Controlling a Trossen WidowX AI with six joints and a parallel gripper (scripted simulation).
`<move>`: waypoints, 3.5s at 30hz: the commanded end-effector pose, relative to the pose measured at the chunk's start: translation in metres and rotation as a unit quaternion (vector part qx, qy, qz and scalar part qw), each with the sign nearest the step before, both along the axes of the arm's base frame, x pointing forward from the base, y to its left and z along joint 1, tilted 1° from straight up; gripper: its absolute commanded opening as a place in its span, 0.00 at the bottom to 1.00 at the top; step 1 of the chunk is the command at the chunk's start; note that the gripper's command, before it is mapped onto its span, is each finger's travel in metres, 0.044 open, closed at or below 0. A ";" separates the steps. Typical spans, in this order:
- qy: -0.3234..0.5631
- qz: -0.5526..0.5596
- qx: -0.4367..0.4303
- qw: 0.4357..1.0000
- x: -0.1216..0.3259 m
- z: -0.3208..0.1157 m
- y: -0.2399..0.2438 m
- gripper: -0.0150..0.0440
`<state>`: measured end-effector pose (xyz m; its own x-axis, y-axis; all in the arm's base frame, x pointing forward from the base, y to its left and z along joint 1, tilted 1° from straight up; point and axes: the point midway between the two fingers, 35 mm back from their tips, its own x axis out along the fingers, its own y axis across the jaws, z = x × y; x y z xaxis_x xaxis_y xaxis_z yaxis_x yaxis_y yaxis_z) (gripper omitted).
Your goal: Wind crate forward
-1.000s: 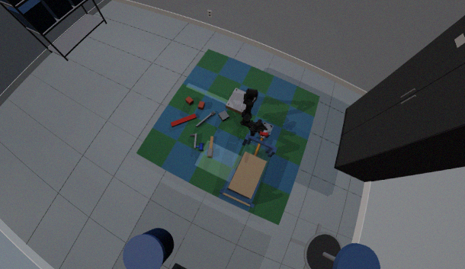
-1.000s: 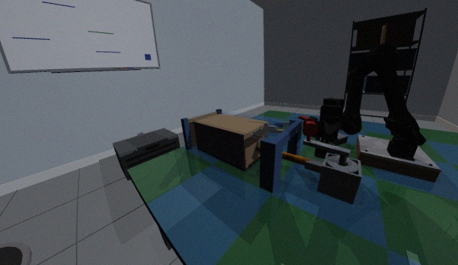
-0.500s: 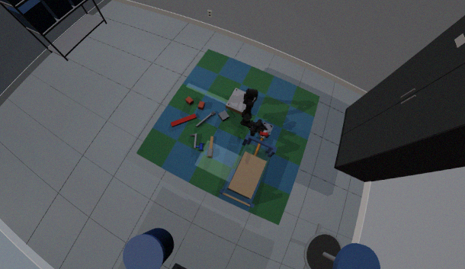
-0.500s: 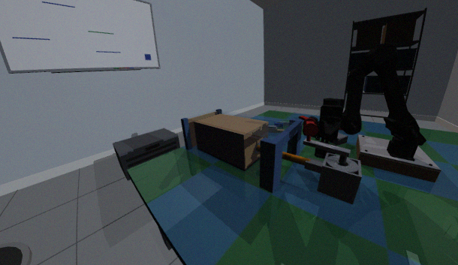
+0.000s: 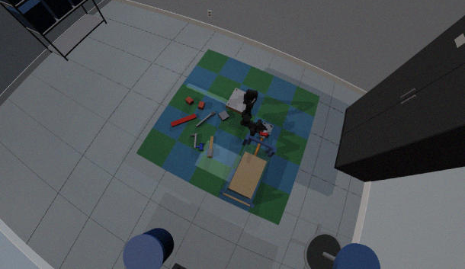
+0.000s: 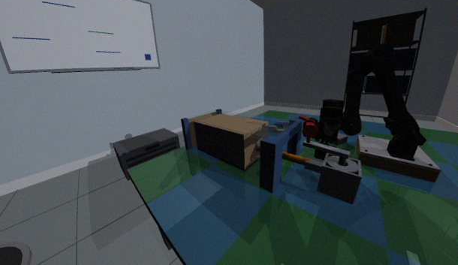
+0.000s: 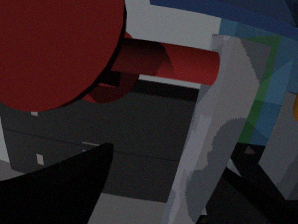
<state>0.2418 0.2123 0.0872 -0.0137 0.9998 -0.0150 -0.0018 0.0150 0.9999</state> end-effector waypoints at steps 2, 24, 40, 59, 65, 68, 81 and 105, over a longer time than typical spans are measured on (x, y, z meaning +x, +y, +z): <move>-0.013 0.001 0.001 1.000 0.001 -0.002 0.000 0.66; -0.013 0.001 0.001 1.000 0.001 -0.002 0.000 0.66; -0.013 0.001 0.001 1.000 0.001 -0.002 0.000 0.66; -0.006 -0.110 0.007 0.994 -0.005 -0.004 -0.108 0.66; -0.006 -0.110 0.007 0.994 -0.005 -0.004 -0.108 0.66; -0.006 -0.110 0.007 0.994 -0.005 -0.004 -0.108 0.66; -0.005 -0.110 0.007 0.994 -0.003 0.004 -0.108 0.66; -0.004 -0.110 0.007 0.994 -0.003 0.092 -0.107 0.66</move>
<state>0.2385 0.1055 0.1799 0.2049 0.9788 0.0002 -0.0063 0.0011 1.0000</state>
